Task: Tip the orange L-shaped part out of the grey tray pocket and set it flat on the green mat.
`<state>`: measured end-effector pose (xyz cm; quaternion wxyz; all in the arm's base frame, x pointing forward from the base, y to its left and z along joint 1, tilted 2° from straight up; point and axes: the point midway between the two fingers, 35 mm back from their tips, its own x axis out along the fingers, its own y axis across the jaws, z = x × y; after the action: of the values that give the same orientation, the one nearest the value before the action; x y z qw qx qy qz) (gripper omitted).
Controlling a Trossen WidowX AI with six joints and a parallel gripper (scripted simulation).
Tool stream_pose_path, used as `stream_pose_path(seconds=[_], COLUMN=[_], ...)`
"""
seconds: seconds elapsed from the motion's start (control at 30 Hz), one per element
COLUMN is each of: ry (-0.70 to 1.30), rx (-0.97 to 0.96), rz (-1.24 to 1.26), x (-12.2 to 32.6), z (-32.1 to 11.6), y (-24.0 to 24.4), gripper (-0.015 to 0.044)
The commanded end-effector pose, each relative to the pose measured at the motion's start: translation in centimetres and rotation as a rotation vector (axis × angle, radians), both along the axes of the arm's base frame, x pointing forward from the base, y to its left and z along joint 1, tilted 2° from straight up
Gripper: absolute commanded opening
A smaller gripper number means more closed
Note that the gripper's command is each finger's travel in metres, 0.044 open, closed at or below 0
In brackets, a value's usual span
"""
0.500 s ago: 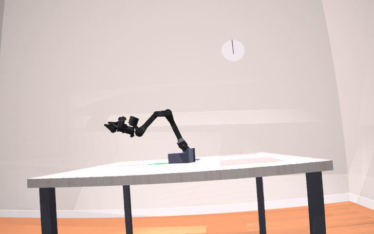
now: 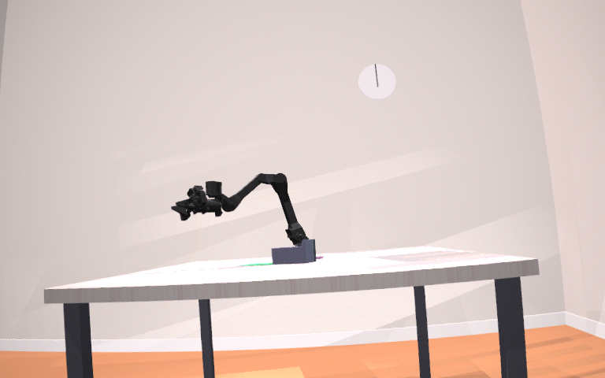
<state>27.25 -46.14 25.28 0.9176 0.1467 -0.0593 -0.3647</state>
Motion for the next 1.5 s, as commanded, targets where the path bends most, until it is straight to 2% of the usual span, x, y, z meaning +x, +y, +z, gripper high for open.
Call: stream_pose_path(seconds=[0.0, 0.27, 0.53, 0.8, 1.1, 1.2, 1.47], ry=[0.051, 0.252, 0.528, 0.866, 1.291, 1.401, 1.409], rx=[0.161, 0.431, 0.625, 0.733, 0.728, 0.703, 0.701], rz=[0.084, 0.248, 0.378, 0.471, 0.522, 0.524, 0.524], x=[5.0, 12.1, 13.8, 10.4, 1.9, -0.7, -0.8], z=[-1.3, -4.5, -7.1, -8.3, -7.6, -7.0, -7.5], y=[4.0, 14.8, 26.8, 38.1, 47.4, 48.9, 49.1], gripper=[0.018, 0.018, 0.018, 0.018, 0.018, 0.018, 0.018])
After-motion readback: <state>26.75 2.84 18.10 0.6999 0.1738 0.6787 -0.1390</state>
